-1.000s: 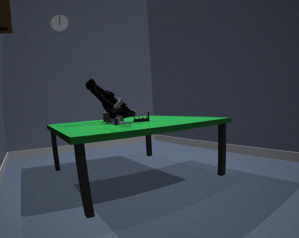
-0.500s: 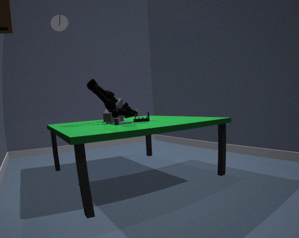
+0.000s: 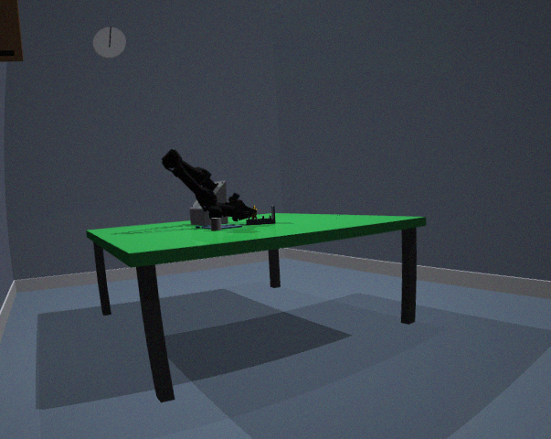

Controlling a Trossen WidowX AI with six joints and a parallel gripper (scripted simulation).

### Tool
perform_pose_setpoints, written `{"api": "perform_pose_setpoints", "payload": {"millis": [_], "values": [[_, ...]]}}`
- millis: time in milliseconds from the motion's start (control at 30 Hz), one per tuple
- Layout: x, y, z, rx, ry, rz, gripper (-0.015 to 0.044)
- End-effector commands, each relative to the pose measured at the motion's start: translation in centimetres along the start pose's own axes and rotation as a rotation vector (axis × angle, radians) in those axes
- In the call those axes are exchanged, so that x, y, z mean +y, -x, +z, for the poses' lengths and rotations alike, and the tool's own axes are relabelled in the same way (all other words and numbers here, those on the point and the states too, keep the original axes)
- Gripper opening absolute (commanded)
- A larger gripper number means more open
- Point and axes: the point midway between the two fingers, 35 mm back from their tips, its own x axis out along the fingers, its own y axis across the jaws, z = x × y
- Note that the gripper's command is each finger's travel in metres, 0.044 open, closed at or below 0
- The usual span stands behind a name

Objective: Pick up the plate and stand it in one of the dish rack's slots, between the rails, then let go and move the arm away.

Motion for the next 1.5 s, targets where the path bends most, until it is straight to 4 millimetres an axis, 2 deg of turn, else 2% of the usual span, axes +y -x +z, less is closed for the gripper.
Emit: {"api": "perform_pose_setpoints", "payload": {"millis": [0, 267, 767, 1033, 1133, 1333, 1467], "values": [[-0.1, 0.0, 0.2, 0.000, 0.002, 0.000, 0.0000], [-0.1, 0.0, 0.2, 0.000, 0.002, 0.000, 0.0000], [-0.1, 0.0, 0.1, 0.000, 0.005, 0.000, 0.0394], [-0.1, 0.0, 0.2, -0.001, 0.002, 0.001, 0.0400], [-0.4, 0.2, 1.2, -0.001, -0.042, 0.021, 0.0400], [-2.1, 1.0, 5.0, 0.001, -0.025, 0.015, 0.0400], [-3.5, 1.8, 9.4, -0.007, -0.007, -0.001, 0.0400]]}}
